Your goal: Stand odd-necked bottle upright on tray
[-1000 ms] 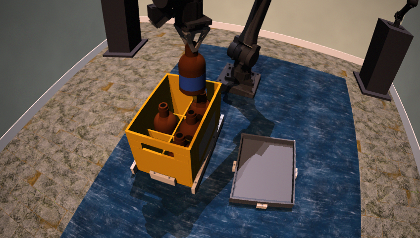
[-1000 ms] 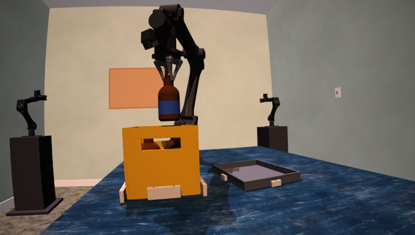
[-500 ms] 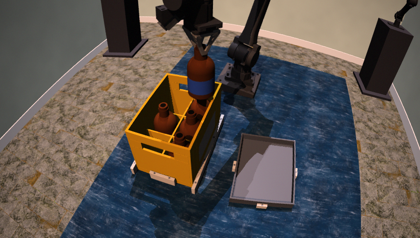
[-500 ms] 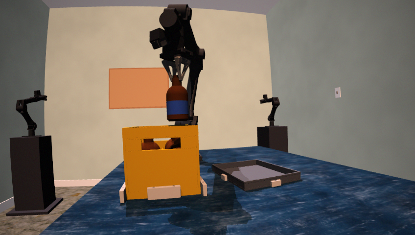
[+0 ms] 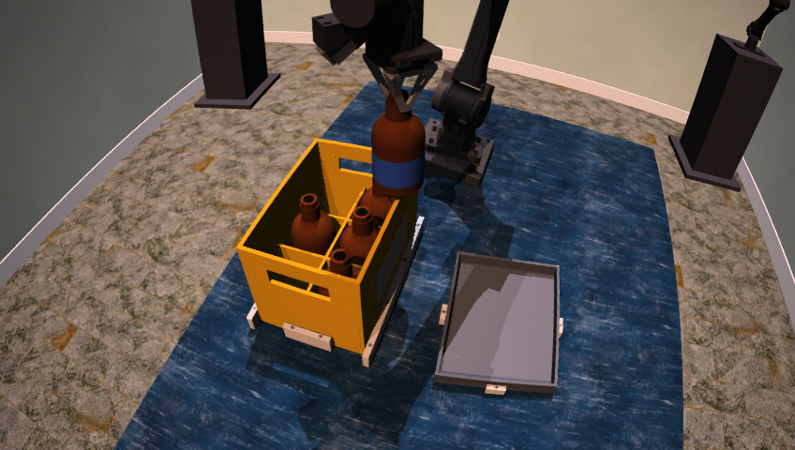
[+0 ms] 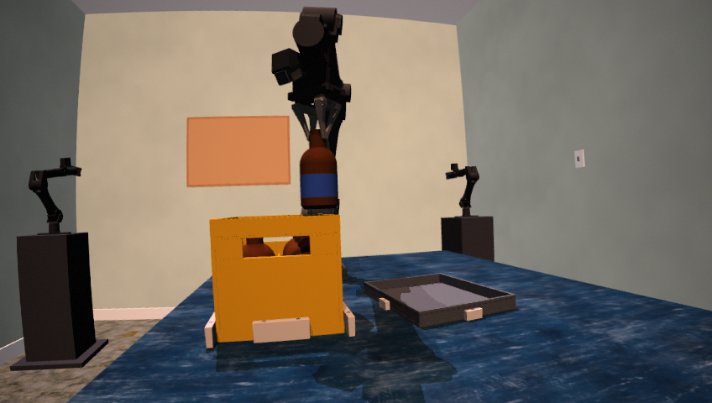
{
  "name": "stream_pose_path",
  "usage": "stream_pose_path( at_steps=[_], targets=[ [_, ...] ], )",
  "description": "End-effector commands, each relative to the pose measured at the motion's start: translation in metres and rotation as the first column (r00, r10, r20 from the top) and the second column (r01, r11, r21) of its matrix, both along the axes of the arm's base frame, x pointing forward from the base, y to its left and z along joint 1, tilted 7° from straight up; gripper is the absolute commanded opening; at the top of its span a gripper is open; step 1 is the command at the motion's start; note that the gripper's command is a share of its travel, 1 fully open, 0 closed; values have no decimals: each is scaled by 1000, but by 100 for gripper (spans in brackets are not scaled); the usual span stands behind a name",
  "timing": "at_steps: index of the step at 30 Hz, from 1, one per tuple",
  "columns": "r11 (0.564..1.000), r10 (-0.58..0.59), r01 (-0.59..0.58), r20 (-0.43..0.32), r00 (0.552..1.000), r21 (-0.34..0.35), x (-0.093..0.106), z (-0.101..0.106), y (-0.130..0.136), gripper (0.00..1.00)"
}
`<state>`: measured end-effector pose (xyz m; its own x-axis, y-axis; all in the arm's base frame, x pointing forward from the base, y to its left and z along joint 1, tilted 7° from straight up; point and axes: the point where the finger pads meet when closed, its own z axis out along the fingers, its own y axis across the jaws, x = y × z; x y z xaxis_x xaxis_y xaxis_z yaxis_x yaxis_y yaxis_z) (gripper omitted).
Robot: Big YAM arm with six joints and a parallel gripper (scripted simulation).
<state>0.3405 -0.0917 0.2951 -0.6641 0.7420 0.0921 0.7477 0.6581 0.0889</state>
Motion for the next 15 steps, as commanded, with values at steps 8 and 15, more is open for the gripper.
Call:
stream_pose_path(
  at_steps=[8, 15],
  targets=[
    [1000, -20, 20, 58, 998, -15, 23, 27, 15, 0],
    [1000, -20, 20, 63, 998, -13, 30, 29, 30, 0]
  ],
)
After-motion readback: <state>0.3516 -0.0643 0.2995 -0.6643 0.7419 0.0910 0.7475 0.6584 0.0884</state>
